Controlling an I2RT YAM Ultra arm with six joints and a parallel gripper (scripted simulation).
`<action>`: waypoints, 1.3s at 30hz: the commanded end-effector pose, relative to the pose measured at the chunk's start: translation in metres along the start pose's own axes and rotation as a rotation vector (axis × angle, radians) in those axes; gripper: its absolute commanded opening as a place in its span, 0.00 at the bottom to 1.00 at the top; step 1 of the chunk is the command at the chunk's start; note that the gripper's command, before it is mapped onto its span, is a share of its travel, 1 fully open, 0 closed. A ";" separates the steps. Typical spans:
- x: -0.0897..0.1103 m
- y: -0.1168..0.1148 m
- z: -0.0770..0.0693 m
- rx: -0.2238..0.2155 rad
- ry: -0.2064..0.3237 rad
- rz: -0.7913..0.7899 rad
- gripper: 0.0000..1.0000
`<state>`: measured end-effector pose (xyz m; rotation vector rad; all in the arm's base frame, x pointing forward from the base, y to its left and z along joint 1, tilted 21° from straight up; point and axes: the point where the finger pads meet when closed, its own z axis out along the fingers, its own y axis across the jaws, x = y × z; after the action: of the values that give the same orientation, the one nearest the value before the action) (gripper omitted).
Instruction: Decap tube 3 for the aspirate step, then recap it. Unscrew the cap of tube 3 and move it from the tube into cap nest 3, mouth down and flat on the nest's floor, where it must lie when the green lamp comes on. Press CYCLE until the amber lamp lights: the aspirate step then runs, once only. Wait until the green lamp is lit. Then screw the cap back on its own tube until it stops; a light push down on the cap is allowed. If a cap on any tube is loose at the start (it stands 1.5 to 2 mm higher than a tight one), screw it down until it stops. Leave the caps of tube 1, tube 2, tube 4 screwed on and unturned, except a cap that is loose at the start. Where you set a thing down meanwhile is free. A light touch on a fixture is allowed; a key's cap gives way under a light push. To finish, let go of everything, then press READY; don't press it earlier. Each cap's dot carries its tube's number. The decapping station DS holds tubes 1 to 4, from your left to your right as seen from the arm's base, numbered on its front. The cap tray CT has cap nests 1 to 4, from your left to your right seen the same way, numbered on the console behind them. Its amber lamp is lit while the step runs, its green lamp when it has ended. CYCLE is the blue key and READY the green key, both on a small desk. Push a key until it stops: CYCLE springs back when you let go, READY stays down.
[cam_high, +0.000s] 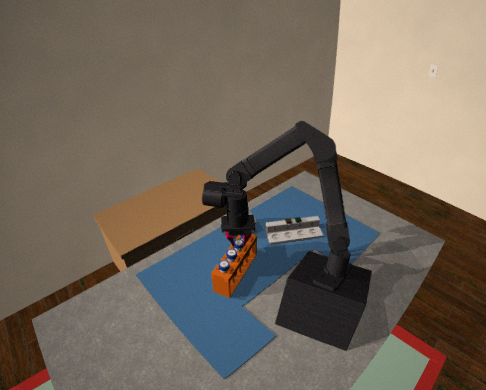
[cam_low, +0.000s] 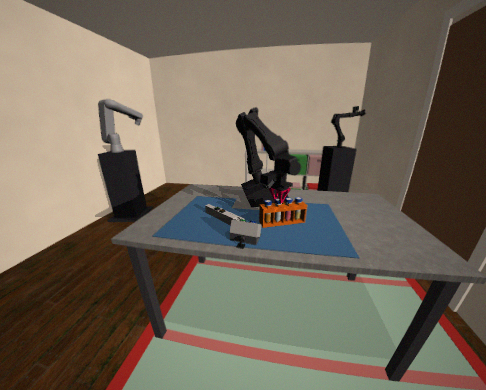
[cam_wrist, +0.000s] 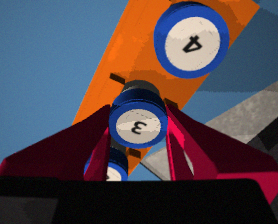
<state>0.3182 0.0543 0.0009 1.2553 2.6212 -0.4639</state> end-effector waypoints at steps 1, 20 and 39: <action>-0.001 0.003 -0.004 -0.012 -0.006 -0.240 0.00; -0.001 0.003 -0.004 -0.009 -0.011 -1.090 0.00; -0.001 0.003 -0.004 -0.005 -0.015 -1.840 0.00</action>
<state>0.3181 0.0549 0.0015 -1.2632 2.9356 -0.5790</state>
